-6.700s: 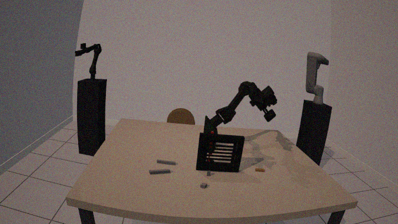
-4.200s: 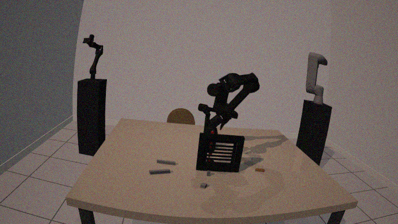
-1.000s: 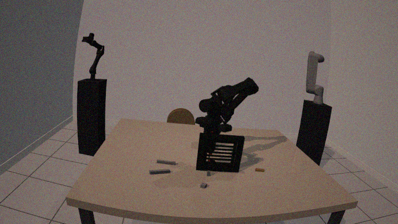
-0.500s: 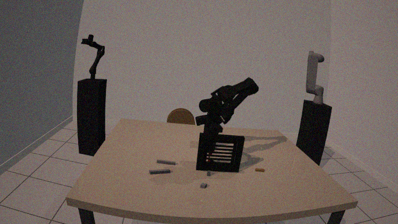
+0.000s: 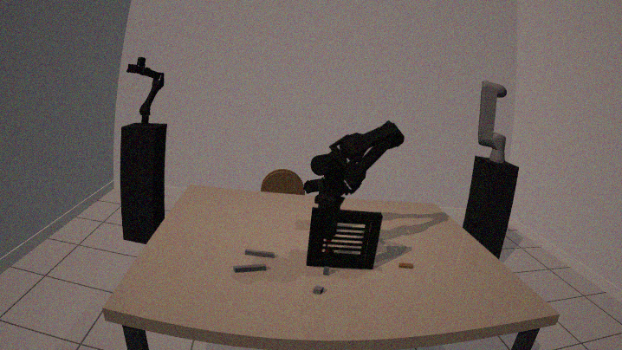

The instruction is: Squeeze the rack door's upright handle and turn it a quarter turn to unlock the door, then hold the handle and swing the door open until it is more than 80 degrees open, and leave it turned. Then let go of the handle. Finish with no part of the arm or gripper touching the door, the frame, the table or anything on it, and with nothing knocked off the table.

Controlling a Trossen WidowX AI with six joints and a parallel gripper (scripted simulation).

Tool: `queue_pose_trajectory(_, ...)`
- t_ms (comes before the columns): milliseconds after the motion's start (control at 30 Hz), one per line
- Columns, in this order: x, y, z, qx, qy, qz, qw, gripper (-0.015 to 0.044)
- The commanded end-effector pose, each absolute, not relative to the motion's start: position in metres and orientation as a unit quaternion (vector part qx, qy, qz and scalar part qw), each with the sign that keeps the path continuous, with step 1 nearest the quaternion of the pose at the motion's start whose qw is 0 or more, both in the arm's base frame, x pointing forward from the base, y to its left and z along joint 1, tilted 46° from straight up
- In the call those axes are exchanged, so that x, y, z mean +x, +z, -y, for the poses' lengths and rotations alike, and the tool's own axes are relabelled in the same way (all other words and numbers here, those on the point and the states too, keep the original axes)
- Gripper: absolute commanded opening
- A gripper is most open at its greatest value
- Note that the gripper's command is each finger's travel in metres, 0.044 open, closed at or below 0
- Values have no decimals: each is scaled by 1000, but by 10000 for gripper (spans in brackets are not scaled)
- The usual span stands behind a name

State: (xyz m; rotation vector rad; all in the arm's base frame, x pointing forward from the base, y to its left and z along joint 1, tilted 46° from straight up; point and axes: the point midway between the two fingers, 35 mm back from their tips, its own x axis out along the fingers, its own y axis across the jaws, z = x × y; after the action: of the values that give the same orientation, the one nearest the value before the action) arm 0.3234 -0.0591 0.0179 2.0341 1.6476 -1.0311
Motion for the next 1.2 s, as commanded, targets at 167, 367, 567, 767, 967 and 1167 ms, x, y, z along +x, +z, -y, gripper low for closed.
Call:
queue_pose_trajectory(167, 324, 19, 58, 717, -367, -573, 151, 105)
queue_pose_trajectory(367, 324, 19, 58, 717, -367, -573, 151, 262)
queue_pose_trajectory(567, 324, 19, 58, 706, -331, -595, 195, 298)
queue_pose_trajectory(767, 324, 19, 58, 670, -239, -637, 297, 298)
queue_pose_trajectory(967, 324, 19, 58, 618, -142, -665, 393, 298)
queue_pose_trajectory(1167, 324, 19, 58, 553, -42, -679, 480, 298)
